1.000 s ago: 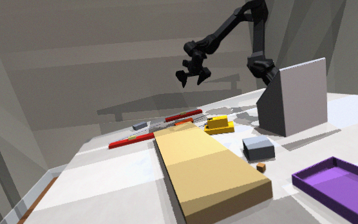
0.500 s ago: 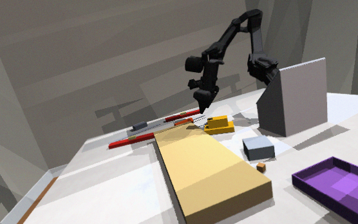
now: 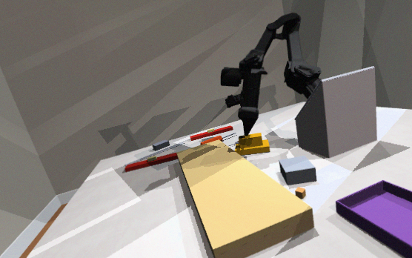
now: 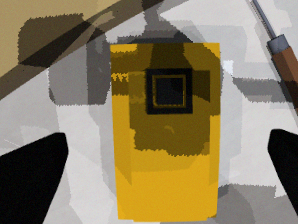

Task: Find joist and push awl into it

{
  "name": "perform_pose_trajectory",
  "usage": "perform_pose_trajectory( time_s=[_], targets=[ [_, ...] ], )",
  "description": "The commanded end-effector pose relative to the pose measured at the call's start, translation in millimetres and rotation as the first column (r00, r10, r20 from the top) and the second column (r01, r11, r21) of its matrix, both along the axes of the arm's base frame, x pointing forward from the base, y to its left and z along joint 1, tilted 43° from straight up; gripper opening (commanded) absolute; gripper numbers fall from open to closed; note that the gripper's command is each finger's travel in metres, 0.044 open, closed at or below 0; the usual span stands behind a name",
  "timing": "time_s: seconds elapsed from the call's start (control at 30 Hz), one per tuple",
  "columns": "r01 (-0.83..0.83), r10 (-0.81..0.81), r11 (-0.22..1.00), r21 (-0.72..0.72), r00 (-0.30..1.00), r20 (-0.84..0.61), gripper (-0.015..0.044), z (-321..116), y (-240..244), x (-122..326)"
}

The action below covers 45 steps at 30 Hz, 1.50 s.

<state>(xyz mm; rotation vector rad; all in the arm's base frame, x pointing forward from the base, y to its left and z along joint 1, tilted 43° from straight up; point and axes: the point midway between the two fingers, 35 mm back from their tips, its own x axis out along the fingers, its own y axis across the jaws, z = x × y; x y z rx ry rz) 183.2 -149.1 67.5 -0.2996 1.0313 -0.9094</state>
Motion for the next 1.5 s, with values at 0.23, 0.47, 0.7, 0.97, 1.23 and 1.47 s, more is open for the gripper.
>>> perform_pose_trajectory(
  time_s=[0.23,0.47,0.7,0.97,1.23,1.47],
  targets=[
    [-0.001,0.001,1.0,0.003,1.0,-0.006,0.044,-6,-7,0],
    [0.0,0.0,1.0,0.005,1.0,-0.006,0.044,-15,-14,1],
    [-0.001,0.001,1.0,0.005,1.0,-0.006,0.044,-23,-22,0],
    [-0.001,0.001,1.0,0.002,1.0,-0.006,0.044,-31,-31,-2],
    [-0.002,0.002,1.0,-0.001,1.0,-0.006,0.0387,-36,-36,-3],
    [-0.002,0.002,1.0,-0.001,1.0,-0.006,0.0302,-36,-36,-3]
  ],
)
